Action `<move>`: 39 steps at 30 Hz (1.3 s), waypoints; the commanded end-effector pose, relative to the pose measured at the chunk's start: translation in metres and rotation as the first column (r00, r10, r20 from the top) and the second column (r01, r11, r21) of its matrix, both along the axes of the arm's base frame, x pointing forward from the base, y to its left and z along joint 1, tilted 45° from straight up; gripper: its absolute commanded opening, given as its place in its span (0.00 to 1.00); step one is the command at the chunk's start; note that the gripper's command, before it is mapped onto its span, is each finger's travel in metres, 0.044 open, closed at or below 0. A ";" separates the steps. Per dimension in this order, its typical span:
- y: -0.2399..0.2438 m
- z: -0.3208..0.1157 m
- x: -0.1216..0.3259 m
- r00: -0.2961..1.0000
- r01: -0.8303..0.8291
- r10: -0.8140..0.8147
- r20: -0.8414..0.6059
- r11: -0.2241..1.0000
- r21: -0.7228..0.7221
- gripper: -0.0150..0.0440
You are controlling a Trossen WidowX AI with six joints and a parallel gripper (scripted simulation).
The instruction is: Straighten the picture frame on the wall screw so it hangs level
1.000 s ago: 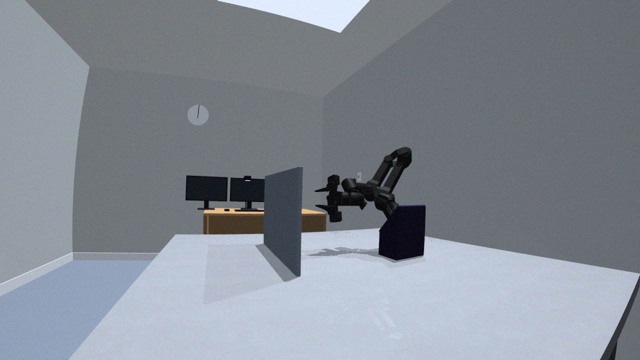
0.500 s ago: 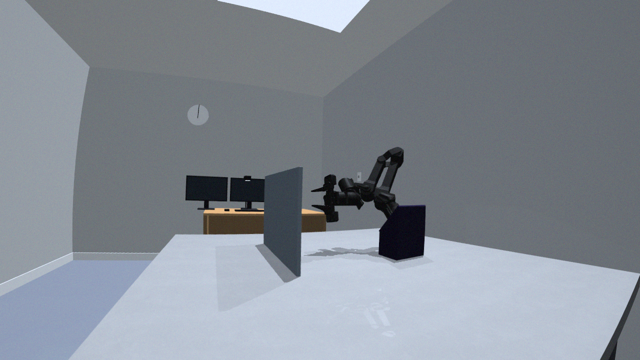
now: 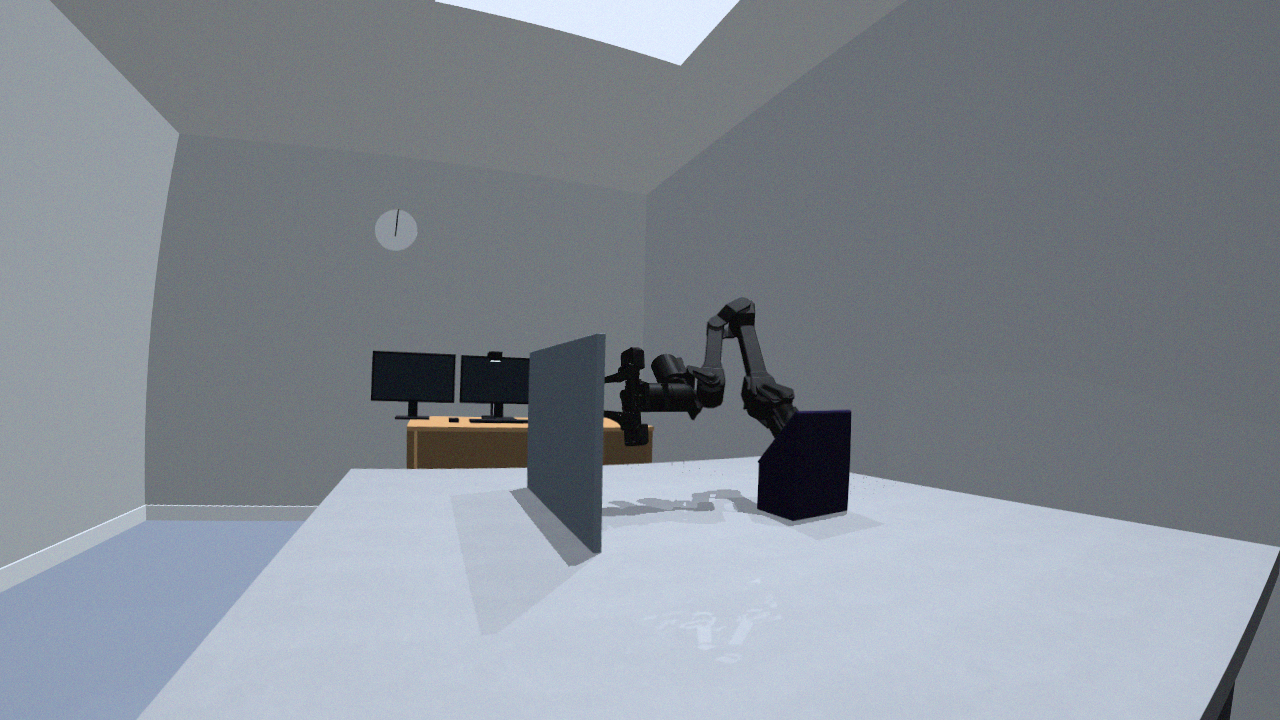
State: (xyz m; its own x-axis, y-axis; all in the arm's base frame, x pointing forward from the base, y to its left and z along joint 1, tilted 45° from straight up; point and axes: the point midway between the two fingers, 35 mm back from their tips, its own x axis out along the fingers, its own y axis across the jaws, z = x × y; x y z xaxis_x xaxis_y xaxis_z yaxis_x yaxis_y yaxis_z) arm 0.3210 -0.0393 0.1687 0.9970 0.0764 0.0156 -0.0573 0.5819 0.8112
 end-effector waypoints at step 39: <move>0.004 0.002 0.044 1.000 0.002 -0.002 0.009 1.000 -0.006 0.69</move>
